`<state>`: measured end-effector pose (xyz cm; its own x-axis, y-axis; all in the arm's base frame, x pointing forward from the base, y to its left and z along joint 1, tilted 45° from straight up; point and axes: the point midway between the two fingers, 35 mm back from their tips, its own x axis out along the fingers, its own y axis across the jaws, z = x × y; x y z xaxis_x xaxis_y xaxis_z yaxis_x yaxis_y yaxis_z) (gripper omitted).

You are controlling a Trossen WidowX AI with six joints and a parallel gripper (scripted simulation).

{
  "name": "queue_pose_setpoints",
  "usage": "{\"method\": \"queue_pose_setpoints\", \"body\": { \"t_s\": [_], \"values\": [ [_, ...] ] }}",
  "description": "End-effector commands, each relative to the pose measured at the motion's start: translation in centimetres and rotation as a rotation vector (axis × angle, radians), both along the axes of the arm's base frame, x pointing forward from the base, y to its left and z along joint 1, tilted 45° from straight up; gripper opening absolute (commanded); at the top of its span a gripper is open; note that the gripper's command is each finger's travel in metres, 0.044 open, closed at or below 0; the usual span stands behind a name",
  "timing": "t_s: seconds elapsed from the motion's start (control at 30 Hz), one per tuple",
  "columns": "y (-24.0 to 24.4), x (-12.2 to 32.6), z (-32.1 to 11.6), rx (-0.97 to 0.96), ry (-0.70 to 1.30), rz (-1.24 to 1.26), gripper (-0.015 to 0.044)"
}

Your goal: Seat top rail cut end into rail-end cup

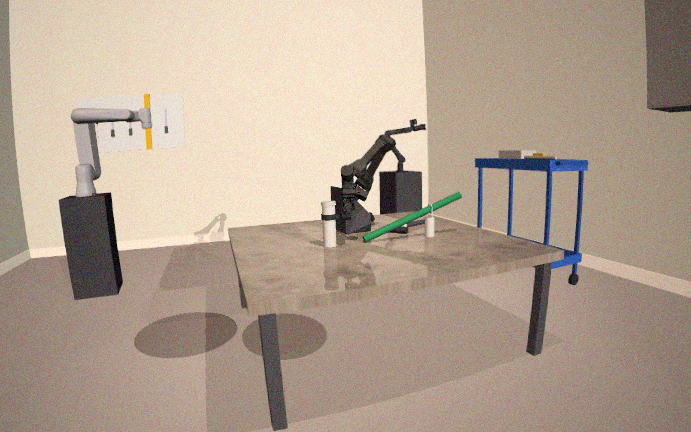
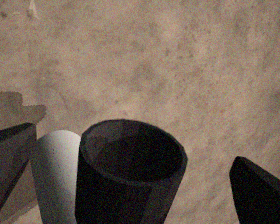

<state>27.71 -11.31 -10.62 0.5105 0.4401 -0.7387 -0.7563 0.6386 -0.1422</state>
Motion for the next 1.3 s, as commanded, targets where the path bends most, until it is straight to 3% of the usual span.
{"method": "queue_pose_setpoints", "body": {
  "t_s": [0.0, 0.43, 0.87, 0.97, 1.07, 1.27],
  "values": [
    [0.4, 0.3, -0.6, -0.002, 0.005, -0.001, 0.0440],
    [1.4, 1.2, -2.0, 0.001, 0.003, -0.002, 0.0440],
    [1.5, 1.2, -2.1, 0.001, 0.003, -0.002, 0.0099],
    [1.5, 1.2, -2.1, 0.001, 0.003, -0.002, 0.0079],
    [1.5, 1.0, -2.0, 0.000, -0.009, 0.010, 0.0000],
    [1.6, 0.7, -1.9, -0.003, -0.035, 0.036, 0.0000]
  ]
}}
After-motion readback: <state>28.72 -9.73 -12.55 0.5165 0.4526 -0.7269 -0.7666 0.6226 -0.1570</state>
